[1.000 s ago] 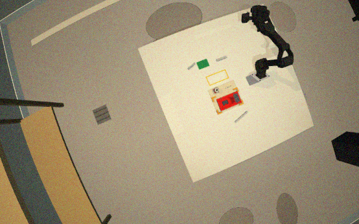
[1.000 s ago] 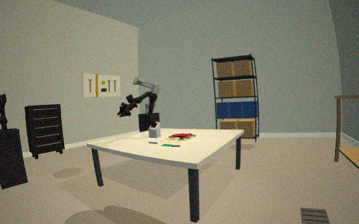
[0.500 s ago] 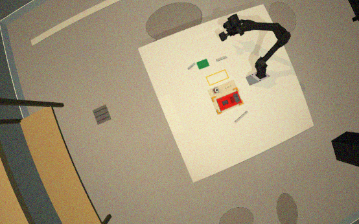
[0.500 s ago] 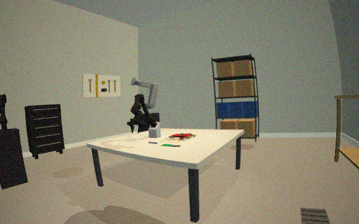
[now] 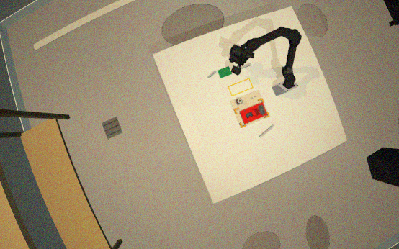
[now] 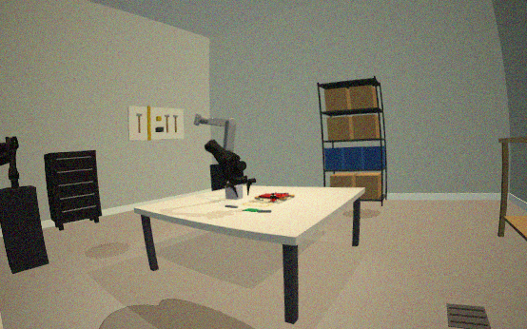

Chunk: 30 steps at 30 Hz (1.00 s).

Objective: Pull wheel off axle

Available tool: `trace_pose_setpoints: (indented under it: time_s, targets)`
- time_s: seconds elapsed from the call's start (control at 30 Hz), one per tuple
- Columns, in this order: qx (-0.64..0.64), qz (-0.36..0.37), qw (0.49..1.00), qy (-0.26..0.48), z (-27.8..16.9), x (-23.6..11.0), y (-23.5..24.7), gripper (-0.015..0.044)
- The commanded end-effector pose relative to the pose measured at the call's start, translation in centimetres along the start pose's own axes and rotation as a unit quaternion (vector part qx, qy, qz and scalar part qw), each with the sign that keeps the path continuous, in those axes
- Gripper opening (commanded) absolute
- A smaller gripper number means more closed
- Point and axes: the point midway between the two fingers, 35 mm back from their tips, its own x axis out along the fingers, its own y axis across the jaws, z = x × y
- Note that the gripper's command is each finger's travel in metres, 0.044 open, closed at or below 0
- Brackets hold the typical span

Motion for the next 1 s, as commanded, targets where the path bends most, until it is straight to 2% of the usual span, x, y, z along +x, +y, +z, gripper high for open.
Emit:
trace_pose_setpoints:
  time_s: [0.0,0.2,0.43,0.97]
  targets:
    - [-0.095,0.011,0.995,0.036,-2.3,0.1,6.7,0.0300]
    - [-0.226,0.008,0.972,0.062,-6.6,-0.7,14.3,0.0300]
    - [-0.390,-0.021,0.918,0.072,-13.2,-2.3,21.2,0.0300]
    - [-0.400,-0.024,0.914,0.071,-13.5,-1.8,22.4,0.0300]
